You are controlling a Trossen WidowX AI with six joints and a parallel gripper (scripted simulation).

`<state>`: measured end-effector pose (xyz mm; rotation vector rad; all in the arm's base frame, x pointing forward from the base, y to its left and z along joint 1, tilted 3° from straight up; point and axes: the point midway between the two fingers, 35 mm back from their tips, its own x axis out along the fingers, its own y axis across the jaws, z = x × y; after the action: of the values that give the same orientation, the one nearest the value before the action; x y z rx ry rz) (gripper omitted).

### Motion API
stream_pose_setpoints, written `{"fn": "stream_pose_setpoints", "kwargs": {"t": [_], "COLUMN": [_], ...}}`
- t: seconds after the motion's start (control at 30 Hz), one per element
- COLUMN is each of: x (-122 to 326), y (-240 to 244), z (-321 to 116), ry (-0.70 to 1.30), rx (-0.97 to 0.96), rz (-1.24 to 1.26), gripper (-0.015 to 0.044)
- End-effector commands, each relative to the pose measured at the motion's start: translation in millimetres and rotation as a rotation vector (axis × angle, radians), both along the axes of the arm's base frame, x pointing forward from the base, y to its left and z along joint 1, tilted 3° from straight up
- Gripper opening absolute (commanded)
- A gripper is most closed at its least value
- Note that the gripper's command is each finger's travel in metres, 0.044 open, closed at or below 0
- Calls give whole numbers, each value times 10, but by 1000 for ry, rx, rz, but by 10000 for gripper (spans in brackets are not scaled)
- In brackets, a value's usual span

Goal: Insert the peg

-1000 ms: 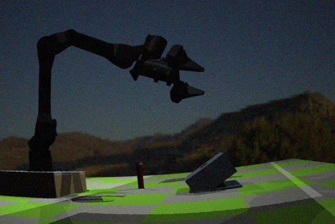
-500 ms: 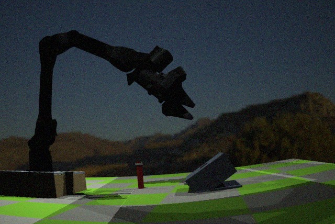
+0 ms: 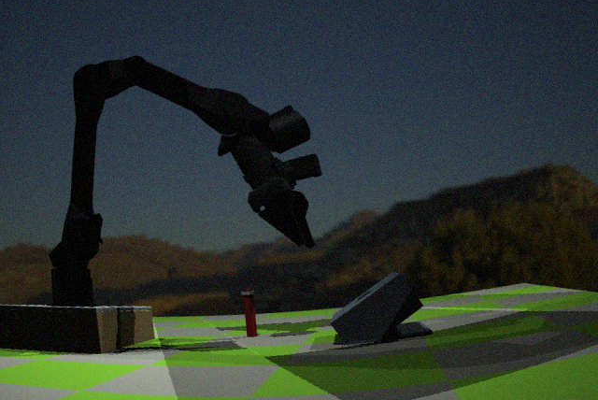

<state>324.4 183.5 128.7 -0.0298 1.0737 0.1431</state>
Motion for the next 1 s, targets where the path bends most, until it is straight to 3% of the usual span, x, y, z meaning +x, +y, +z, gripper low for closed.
{"fn": "stream_pose_setpoints", "kwargs": {"t": [0.0, 0.5, 0.97], "x": [-201, -838, -860], "y": [-32, -88, -90], "z": [-162, -410, -471], "ry": [130, 480, 494], "rx": [30, 66, 65], "rz": [-82, -377, -392], "gripper": [440, 440, 440]}}
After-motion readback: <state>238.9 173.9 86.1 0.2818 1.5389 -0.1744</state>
